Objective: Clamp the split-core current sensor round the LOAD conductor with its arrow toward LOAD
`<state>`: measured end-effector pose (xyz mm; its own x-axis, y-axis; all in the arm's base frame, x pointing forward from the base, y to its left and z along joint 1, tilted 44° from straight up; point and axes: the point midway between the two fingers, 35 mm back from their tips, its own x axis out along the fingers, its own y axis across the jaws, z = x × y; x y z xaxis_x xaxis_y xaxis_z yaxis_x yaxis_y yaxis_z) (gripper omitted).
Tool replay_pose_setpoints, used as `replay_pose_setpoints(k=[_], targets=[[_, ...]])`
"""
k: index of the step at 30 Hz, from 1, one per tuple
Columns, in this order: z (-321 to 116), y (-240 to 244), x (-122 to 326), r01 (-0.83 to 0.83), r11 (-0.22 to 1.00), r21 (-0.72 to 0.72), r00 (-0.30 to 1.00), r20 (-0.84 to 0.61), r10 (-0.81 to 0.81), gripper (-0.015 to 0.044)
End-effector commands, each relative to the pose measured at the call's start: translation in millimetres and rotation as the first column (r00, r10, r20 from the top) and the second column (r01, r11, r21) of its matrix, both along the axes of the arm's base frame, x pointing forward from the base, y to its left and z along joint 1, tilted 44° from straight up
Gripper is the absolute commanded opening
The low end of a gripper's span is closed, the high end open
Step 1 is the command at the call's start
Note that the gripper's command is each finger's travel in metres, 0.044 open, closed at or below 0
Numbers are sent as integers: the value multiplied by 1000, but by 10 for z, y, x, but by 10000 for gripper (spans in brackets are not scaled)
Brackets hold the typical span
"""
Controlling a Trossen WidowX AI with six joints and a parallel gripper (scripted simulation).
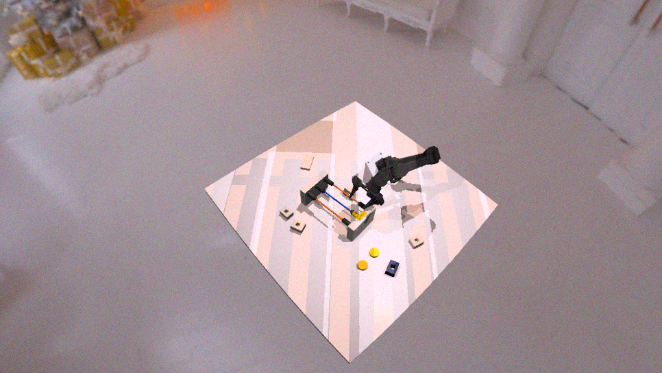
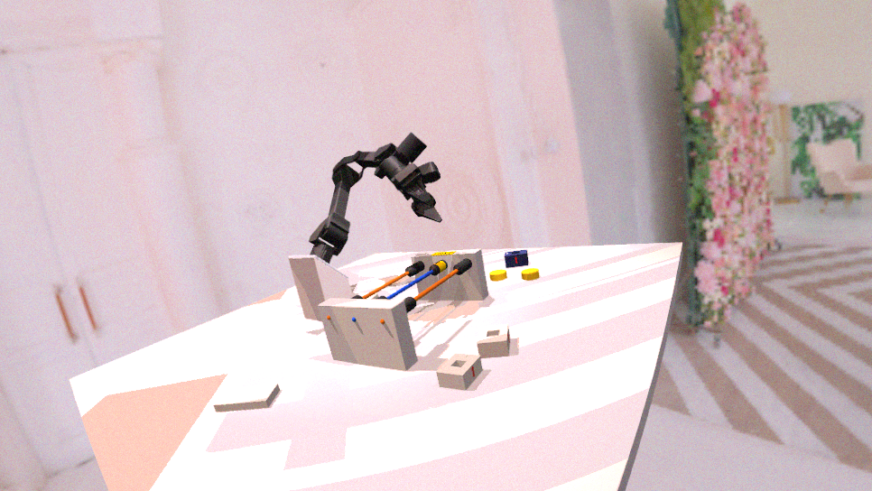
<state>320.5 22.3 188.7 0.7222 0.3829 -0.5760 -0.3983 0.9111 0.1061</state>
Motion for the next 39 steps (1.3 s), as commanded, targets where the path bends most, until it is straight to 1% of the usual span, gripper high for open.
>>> replay_pose_setpoints(k=[1, 3, 4, 29, 31, 34, 39], targets=[[-228, 146, -312, -167, 930, 327, 926, -272, 262, 440], [-204, 168, -370, -164, 888, 429, 902, -299, 311, 440], [-198, 170, -376, -163, 882, 441, 900, -301, 316, 440], [-224, 157, -374, -157, 884, 440, 898, -308, 313, 440], [-428, 54, -370, -115, 896, 429, 883, -368, 290, 440], [-898, -169, -438, -29, 915, 402, 828, -503, 247, 440], [-1600, -450, -761, 75, 928, 365, 682, -697, 219, 440]])
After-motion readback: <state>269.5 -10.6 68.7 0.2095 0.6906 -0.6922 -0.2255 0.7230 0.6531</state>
